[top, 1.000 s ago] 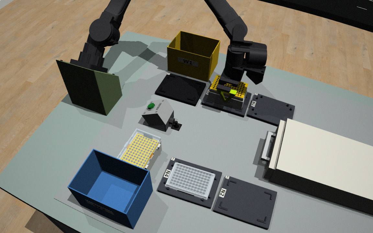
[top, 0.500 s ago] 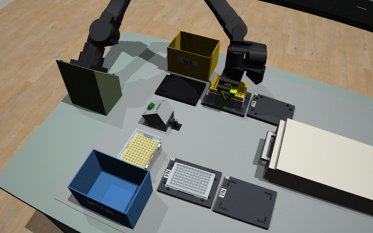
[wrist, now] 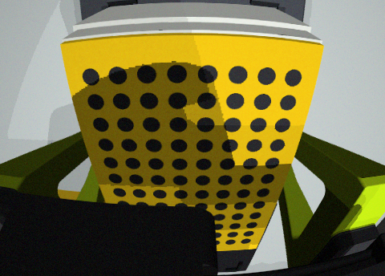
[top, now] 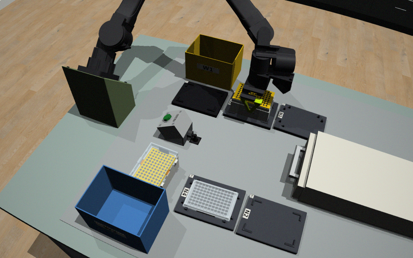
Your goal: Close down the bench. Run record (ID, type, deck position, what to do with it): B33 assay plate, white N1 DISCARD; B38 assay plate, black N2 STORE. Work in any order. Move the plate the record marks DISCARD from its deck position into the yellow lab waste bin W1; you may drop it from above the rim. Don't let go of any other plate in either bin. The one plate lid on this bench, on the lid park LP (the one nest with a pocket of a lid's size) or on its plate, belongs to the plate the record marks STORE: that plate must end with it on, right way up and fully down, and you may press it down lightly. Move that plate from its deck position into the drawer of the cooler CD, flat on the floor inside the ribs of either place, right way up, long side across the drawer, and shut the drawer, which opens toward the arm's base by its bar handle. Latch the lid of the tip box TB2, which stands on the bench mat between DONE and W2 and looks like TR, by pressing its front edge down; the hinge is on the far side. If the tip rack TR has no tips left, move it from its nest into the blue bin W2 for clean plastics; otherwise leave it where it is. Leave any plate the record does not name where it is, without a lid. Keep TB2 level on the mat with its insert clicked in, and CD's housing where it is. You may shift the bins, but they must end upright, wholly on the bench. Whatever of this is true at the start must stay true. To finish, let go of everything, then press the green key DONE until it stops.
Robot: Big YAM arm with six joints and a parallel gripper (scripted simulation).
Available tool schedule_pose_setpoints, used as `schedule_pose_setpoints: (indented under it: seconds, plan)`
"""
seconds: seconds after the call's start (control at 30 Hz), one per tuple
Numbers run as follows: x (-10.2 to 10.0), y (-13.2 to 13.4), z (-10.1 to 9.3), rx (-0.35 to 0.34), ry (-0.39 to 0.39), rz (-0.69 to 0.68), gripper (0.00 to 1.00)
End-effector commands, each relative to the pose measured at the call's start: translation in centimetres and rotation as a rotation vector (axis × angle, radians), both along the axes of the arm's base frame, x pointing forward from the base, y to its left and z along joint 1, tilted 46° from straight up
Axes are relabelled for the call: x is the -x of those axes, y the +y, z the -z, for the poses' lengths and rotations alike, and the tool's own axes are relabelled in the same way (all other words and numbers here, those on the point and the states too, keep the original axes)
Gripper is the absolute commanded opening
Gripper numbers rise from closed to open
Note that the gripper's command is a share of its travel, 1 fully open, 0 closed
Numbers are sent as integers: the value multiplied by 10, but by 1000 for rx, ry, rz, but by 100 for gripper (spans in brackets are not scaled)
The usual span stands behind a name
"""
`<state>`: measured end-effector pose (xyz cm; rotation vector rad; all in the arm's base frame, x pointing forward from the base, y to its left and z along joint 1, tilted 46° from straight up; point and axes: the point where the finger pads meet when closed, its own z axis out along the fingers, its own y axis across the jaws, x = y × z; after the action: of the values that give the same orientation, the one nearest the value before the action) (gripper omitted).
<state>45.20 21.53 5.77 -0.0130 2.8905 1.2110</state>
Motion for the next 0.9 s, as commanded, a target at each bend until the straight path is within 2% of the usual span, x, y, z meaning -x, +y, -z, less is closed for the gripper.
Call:
schedule_pose_setpoints:
  seconds: [0.0,0.33,0.37,0.87]
  plan:
    - [-9,-3,-10,-8,-24,10,0]
    - [-9,-3,-10,-8,-24,10,0]
    - [-2,-7,-5,-7,-7,16,0]
    - [-7,-16,-17,-9,-27,22,0]
